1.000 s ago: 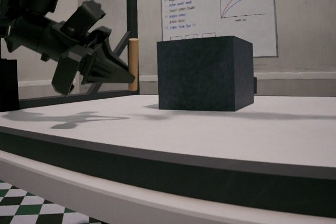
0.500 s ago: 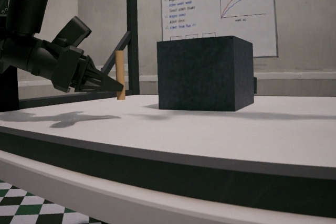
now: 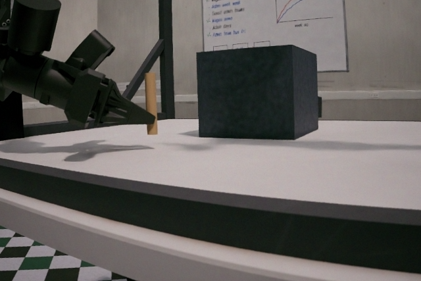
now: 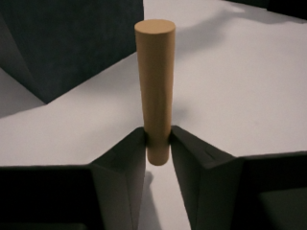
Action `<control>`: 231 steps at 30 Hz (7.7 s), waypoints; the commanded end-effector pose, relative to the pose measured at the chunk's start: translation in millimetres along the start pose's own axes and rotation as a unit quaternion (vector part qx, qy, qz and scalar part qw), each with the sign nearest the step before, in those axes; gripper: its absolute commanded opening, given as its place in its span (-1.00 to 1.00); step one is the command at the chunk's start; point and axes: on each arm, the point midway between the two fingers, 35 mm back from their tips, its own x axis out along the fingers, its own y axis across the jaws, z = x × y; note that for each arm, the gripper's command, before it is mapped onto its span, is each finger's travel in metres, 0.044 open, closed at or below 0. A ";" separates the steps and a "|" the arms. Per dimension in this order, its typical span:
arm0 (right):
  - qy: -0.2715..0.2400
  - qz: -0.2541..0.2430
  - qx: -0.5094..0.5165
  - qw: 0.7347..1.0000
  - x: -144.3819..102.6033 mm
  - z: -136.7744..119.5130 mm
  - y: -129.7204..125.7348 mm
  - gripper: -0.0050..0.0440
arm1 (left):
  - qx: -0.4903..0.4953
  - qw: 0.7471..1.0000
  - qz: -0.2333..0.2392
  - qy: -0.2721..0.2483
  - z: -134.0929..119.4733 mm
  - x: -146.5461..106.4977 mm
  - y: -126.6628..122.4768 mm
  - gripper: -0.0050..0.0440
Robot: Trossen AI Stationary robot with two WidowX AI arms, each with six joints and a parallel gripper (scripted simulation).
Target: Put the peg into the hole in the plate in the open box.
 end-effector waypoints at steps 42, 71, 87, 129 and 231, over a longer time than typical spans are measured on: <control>-0.001 0.000 -0.001 1.000 8.5 -15.6 -0.3 -0.28 | 0.002 1.000 -0.003 -0.010 9.4 -0.4 -1.5 1.00; -0.007 -0.006 -0.011 1.000 -35.2 -8.3 -4.5 -0.28 | 0.002 1.000 -0.003 -0.010 9.4 -0.4 -1.5 1.00; -0.005 -0.004 -0.014 1.000 -54.0 -8.5 -6.3 -0.28 | 0.002 1.000 -0.003 -0.010 9.4 -0.4 -1.5 1.00; -0.001 -0.004 -0.007 1.000 -84.4 62.8 -6.2 -0.28 | 0.002 1.000 -0.003 -0.010 9.4 -0.4 -1.5 1.00; -0.204 -0.363 0.061 0.907 -208.2 344.8 22.6 -0.28 | 0.003 0.939 -0.002 0.343 -86.1 140.3 2.7 -0.29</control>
